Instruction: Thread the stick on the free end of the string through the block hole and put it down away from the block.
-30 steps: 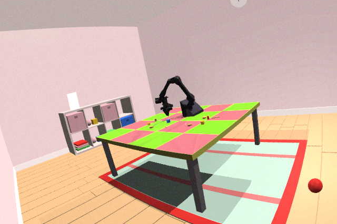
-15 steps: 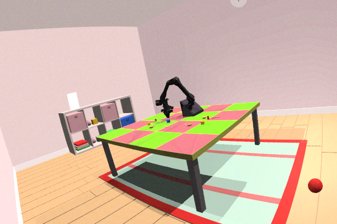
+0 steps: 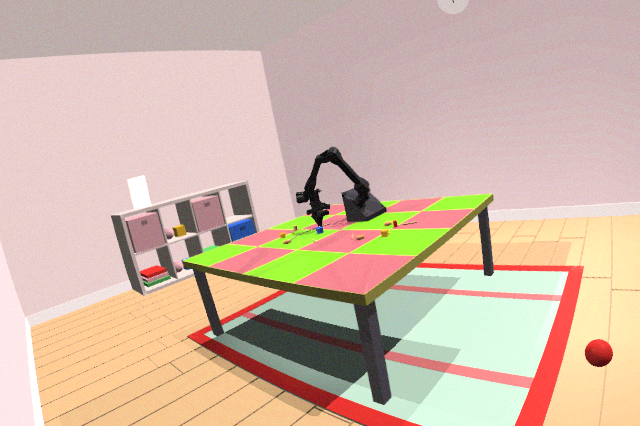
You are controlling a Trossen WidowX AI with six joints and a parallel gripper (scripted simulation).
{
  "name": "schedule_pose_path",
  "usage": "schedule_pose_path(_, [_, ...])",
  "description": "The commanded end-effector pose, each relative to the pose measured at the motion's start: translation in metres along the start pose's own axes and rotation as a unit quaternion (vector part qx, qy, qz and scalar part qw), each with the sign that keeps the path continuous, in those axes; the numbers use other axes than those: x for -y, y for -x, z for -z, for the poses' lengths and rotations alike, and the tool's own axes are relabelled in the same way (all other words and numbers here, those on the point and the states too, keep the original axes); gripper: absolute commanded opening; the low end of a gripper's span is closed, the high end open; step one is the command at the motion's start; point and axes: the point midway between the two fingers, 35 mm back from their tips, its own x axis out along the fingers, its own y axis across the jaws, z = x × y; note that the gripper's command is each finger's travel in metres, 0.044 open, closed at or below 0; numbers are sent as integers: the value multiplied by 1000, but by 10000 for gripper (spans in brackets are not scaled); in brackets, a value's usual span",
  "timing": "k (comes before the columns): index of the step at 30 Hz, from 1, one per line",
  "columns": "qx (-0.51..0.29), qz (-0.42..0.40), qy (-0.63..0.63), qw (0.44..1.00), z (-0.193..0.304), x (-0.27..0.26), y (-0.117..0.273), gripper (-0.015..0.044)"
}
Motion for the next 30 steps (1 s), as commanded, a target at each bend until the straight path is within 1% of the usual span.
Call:
schedule_pose_path(1, [0,0,0,1000,0,0,0,0])
schedule_pose_path(10, [0,0,0,1000,0,0,1,0])
schedule_pose_path(30, [0,-1,0,1000,2,-1,27,0])
